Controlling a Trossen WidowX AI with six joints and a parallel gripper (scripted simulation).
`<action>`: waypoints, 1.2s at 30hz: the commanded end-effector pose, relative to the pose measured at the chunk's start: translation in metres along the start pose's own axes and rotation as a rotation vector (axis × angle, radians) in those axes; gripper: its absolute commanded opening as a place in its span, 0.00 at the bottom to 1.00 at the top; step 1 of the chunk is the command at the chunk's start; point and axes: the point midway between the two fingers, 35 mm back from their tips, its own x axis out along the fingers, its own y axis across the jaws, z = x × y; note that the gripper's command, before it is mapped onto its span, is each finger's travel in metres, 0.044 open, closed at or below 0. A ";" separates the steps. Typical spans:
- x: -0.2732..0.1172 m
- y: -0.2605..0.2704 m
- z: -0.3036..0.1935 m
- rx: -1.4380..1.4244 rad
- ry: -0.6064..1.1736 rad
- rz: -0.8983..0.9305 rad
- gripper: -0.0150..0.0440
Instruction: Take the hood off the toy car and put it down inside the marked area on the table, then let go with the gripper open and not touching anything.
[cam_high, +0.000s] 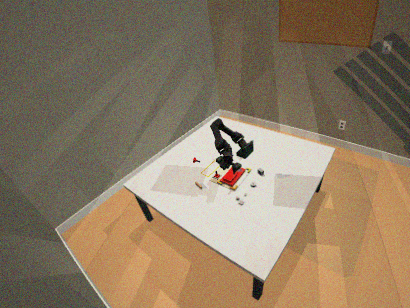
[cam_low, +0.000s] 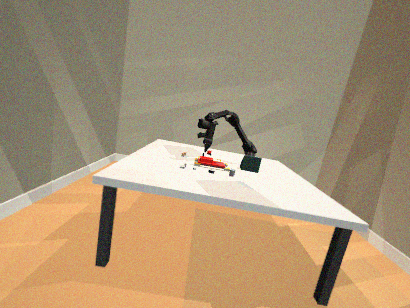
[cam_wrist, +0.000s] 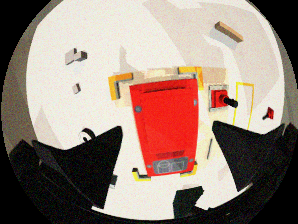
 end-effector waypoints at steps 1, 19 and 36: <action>-0.007 -0.007 -0.017 -0.088 0.064 -0.002 1.00; 0.002 -0.007 -0.016 -0.088 0.064 -0.002 1.00; 0.018 -0.007 -0.017 -0.088 0.064 -0.002 1.00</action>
